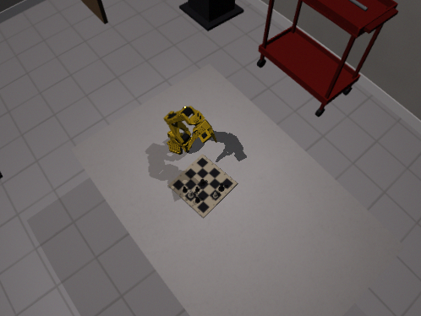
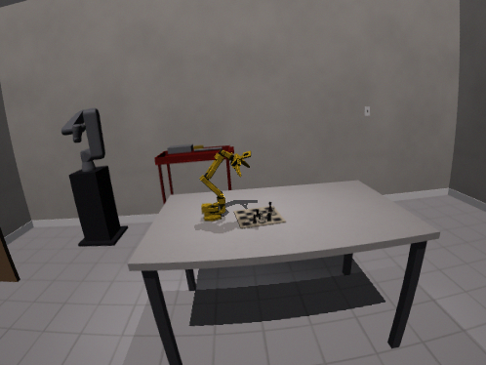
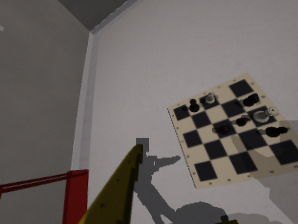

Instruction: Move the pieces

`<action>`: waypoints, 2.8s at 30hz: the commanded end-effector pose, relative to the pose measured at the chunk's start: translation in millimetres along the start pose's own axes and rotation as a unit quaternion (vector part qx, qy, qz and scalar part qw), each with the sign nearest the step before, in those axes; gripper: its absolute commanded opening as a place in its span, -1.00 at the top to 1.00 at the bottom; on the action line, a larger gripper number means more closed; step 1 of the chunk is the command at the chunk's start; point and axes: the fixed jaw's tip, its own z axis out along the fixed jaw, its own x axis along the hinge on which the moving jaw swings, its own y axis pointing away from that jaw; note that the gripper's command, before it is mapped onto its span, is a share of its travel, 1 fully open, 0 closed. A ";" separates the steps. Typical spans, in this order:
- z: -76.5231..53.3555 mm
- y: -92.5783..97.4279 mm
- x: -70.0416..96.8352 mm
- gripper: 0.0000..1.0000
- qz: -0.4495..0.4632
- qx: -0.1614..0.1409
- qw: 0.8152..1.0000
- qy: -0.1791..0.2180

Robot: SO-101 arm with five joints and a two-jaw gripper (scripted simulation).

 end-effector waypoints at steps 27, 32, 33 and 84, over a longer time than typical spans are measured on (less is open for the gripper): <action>-15.0 -143.1 37.5 0.08 0.009 0.283 0.957 0.061; -18.8 -153.3 45.3 0.13 0.016 0.303 0.950 0.075; -19.8 -155.9 47.4 0.15 0.018 0.308 0.948 0.079; 5.2 -140.8 50.5 0.42 -0.052 0.253 0.950 0.176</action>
